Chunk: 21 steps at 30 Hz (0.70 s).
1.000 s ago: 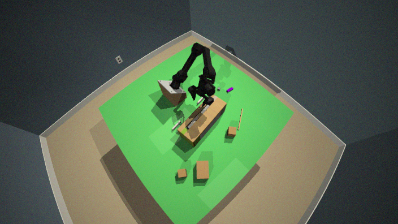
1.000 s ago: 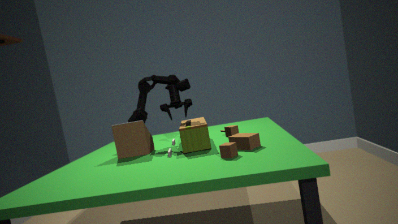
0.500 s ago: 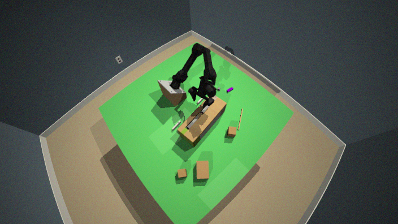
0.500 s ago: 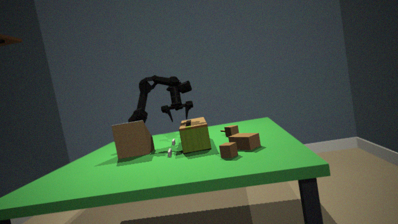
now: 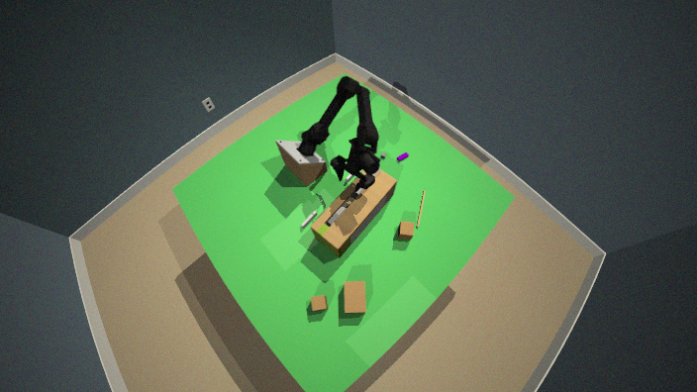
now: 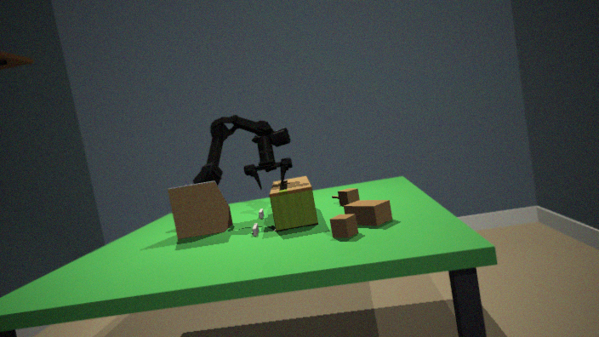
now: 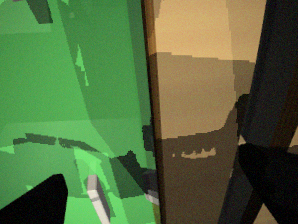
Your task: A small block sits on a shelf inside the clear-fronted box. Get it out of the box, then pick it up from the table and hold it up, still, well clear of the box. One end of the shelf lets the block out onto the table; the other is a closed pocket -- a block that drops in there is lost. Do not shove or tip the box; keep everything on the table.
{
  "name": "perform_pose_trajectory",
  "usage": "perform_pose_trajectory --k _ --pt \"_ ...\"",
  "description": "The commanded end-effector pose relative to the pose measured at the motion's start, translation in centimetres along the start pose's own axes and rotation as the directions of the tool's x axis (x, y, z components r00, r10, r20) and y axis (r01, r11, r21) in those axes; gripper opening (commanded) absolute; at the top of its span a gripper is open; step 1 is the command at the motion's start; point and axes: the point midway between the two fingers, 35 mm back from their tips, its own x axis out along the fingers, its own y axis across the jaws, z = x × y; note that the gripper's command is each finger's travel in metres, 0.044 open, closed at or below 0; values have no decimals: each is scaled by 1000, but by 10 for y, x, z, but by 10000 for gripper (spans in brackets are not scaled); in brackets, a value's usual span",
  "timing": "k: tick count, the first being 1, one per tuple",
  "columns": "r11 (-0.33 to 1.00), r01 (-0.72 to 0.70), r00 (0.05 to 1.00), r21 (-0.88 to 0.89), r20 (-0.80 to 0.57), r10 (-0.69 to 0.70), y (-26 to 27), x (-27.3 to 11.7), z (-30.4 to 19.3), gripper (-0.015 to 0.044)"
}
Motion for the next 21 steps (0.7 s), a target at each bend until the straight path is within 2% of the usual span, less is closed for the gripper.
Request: perform_pose_trajectory --k 1,21 --pt "1000 -4 1000 4 2 4 1 8 2 400" --pt "1000 -3 1000 4 5 3 3 38 14 400"
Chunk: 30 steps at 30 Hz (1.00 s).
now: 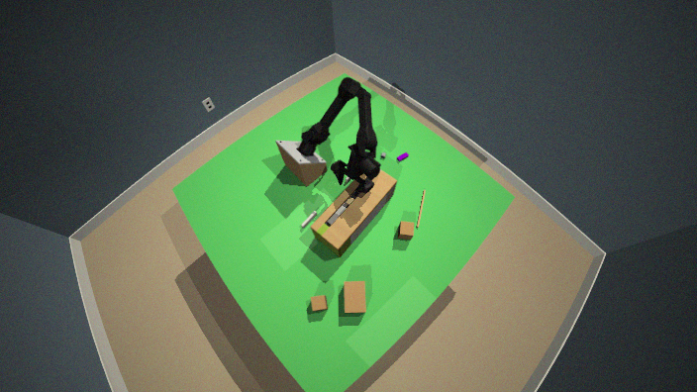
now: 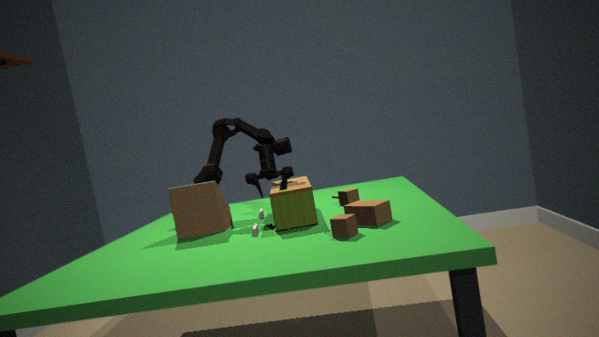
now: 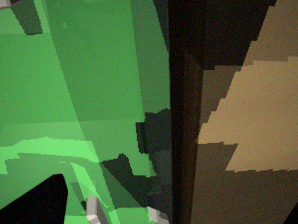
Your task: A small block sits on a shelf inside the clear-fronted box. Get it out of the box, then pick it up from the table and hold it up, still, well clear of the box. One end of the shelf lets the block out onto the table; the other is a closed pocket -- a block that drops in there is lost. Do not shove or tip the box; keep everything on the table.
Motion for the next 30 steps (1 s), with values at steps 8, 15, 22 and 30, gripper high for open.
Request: perform_pose_trajectory --k 8,15,22,30 --pt "1000 -1 1000 0 0 1 0 5 -3 400" --pt "1000 -1 1000 1 0 1 1 11 -19 400" --pt "1000 -1 1000 1 -1 1 1 16 -33 400" --pt "1000 -1 1000 1 -2 1 1 21 -49 400"
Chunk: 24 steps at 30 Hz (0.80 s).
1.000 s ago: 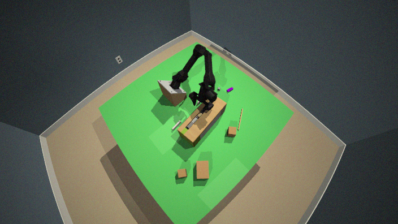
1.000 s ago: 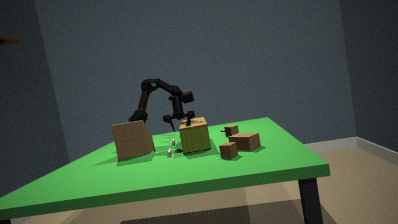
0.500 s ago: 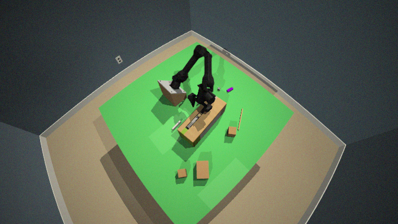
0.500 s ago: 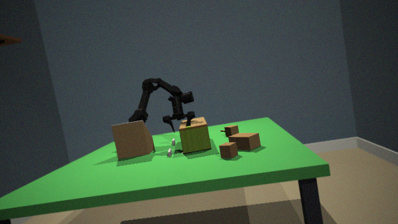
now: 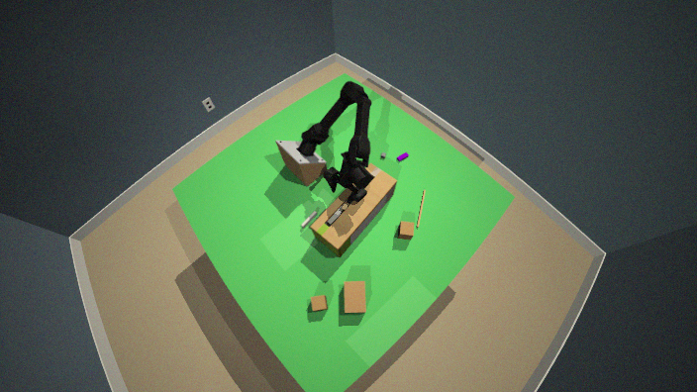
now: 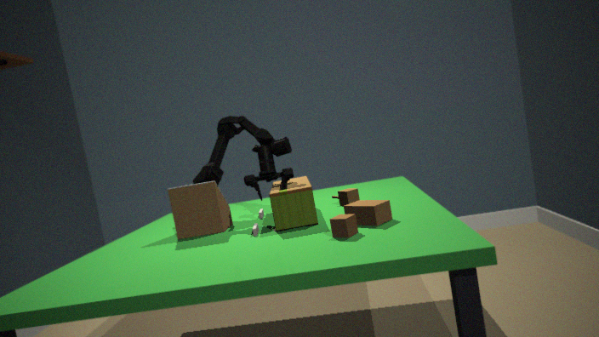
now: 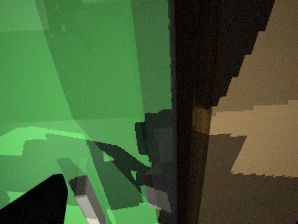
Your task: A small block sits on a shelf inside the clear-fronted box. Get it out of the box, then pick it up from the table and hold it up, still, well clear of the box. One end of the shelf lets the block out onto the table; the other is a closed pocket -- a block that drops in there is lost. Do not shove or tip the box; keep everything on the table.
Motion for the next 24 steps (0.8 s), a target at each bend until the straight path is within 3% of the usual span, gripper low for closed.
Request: perform_pose_trajectory --k 1,10,24 --pt "1000 -3 1000 -4 -4 3 0 4 -9 400" --pt "1000 -2 1000 -4 -5 2 0 10 -26 400" --pt "1000 -2 1000 -4 -4 2 -2 6 -15 400"
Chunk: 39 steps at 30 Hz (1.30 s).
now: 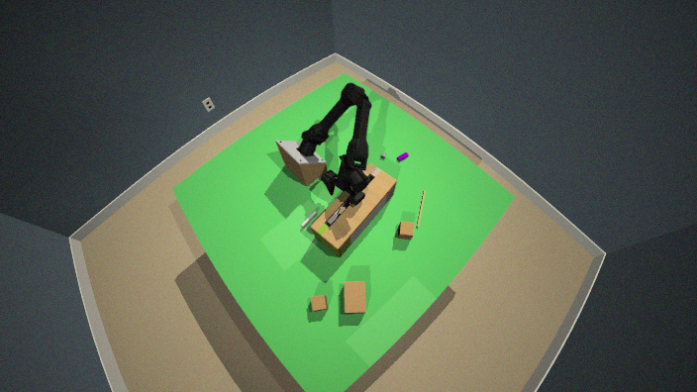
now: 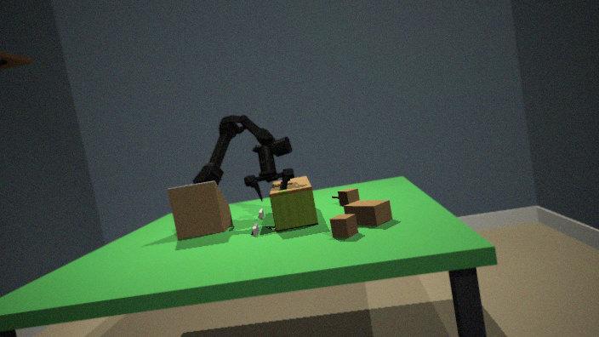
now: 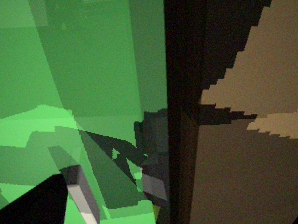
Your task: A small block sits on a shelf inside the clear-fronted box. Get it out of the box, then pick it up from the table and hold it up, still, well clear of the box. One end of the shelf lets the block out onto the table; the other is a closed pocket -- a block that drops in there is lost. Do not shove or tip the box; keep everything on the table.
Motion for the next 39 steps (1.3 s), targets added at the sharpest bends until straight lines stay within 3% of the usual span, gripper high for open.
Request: perform_pose_trajectory --k 1,39 --pt "1000 -2 1000 5 2 2 1 1 -2 400" --pt "1000 -2 1000 5 1 2 1 6 -16 400"
